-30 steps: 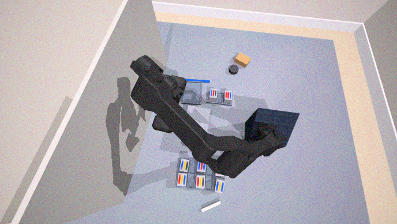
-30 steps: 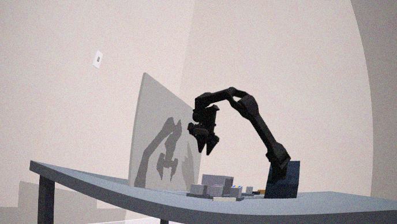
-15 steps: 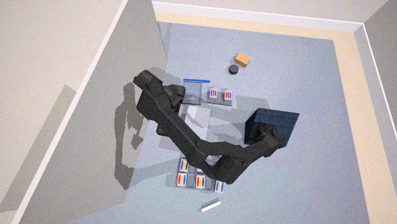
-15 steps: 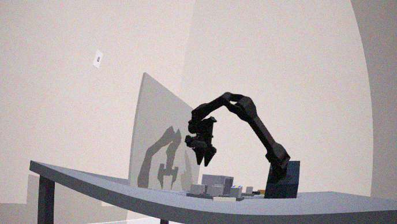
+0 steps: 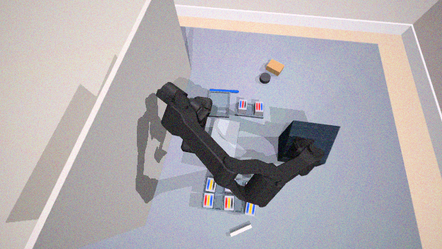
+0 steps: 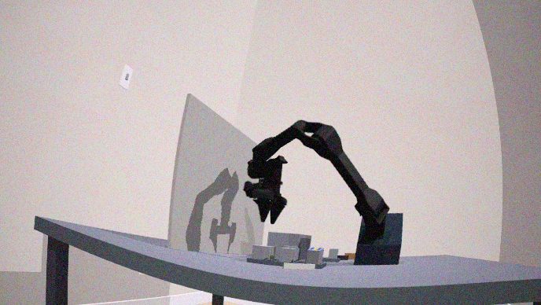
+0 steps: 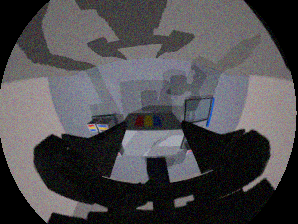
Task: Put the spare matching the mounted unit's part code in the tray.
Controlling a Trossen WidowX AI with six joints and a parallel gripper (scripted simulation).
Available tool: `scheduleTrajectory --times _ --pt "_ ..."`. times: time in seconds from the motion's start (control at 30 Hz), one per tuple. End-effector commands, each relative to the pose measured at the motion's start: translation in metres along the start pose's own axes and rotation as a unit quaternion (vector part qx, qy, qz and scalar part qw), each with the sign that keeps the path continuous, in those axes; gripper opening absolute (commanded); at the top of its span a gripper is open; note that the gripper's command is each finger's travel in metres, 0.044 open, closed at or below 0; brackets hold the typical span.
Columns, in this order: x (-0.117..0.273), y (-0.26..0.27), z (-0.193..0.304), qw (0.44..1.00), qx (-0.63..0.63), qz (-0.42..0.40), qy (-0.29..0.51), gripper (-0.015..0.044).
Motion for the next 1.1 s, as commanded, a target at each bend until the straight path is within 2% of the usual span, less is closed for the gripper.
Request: scheduleTrajectory --times 0.0,0.13,0.27,0.33,0.5,0.73,0.8,1.07 --pt "-0.001 0.000 0.001 1.000 -0.004 -0.003 0.000 0.0440" --pt "0.000 0.012 0.004 0.999 0.037 -0.001 -0.001 0.0440" --pt "0.003 0.079 0.028 0.960 0.279 0.005 -0.001 0.0440" --pt "0.004 0.099 0.038 0.937 0.349 0.006 -0.001 0.0440" --pt "0.005 0.149 0.072 0.844 0.536 0.004 -0.001 0.0440" --pt "0.008 0.199 0.122 0.685 0.728 -0.004 -0.003 0.0440" --pt "0.008 0.203 0.127 0.670 0.742 -0.005 -0.004 0.0440" --pt "0.008 0.203 0.127 0.670 0.742 -0.005 -0.004 0.0440"
Point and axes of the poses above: the point midway between the two fingers, 35 mm back from their tips, its own x axis back along the fingers, its own y axis across the jaws, z = x × y, the point moved 1 cm from there along x, back along the fingers, and after that the axes turned 14 degrees about -x, right-handed, at the moved point
